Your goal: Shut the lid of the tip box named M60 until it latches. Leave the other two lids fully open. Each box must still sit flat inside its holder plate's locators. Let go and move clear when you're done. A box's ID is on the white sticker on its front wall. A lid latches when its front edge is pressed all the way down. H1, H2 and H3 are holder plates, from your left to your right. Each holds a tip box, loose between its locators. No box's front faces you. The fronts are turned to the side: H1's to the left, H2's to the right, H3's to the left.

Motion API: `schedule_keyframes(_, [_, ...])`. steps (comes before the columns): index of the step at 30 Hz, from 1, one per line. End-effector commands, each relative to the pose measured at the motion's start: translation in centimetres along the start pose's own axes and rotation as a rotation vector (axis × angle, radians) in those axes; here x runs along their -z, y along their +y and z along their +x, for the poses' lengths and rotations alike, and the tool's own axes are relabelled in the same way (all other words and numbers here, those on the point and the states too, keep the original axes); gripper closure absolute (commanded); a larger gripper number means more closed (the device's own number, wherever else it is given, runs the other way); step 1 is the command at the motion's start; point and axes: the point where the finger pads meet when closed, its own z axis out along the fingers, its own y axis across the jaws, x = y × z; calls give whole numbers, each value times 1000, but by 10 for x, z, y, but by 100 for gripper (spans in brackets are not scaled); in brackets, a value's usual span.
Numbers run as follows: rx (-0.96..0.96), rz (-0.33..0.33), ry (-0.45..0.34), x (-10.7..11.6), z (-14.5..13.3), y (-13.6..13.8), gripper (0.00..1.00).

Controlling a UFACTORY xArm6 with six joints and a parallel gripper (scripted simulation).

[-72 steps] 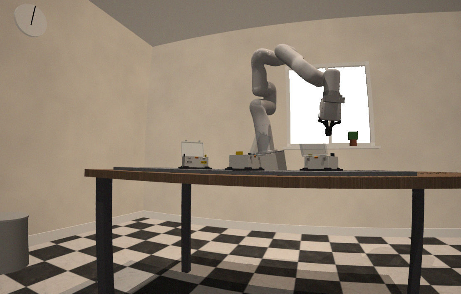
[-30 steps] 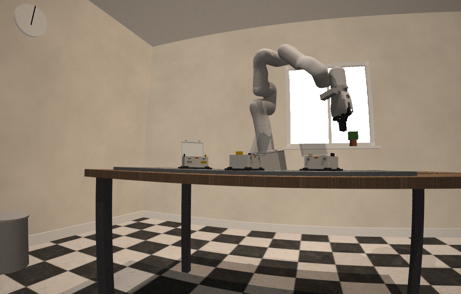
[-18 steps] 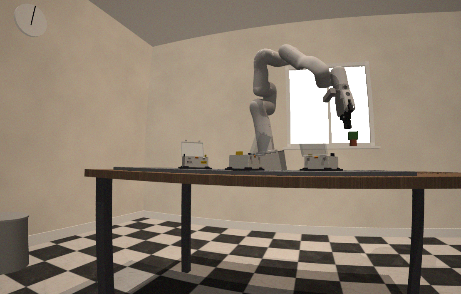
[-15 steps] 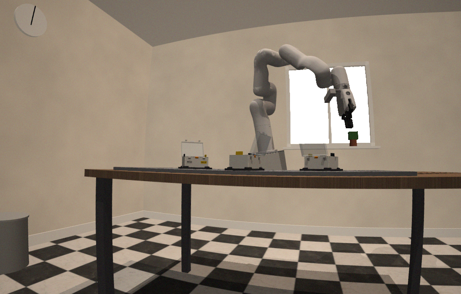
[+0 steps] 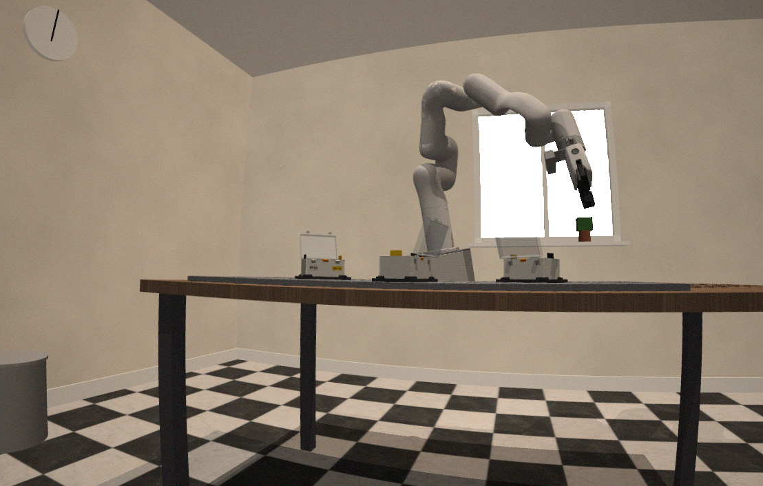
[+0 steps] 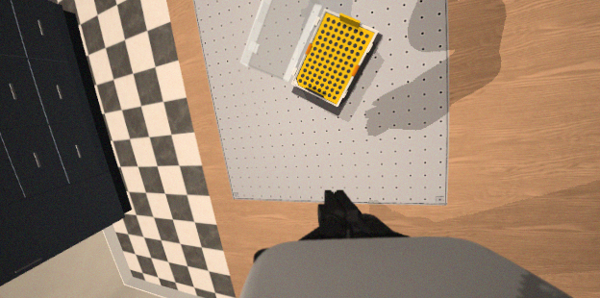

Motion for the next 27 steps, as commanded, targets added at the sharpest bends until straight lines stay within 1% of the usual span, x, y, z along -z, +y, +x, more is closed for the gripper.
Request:
schedule_keyframes(1, [-157,41,-44,3,-10,-1,100])
schedule_keyframes(5, [-264,47,-73,6,-20,0,100])
schedule_keyframes(7, [-300,48,-83,6,-20,0,100])
schedule_keyframes(11, [-428,47,-120,9,-30,2,100])
schedule_keyframes(13, [-428,47,-120,9,-30,2,100])
schedule_keyframes(15, [-492,44,-139,12,-39,5,100])
schedule_keyframes(20, [-628,33,-179,14,-44,6,100])
schedule_keyframes(24, [-756,15,-215,17,-53,9,100])
schedule_keyframes(27, [-758,15,-216,17,-53,9,100])
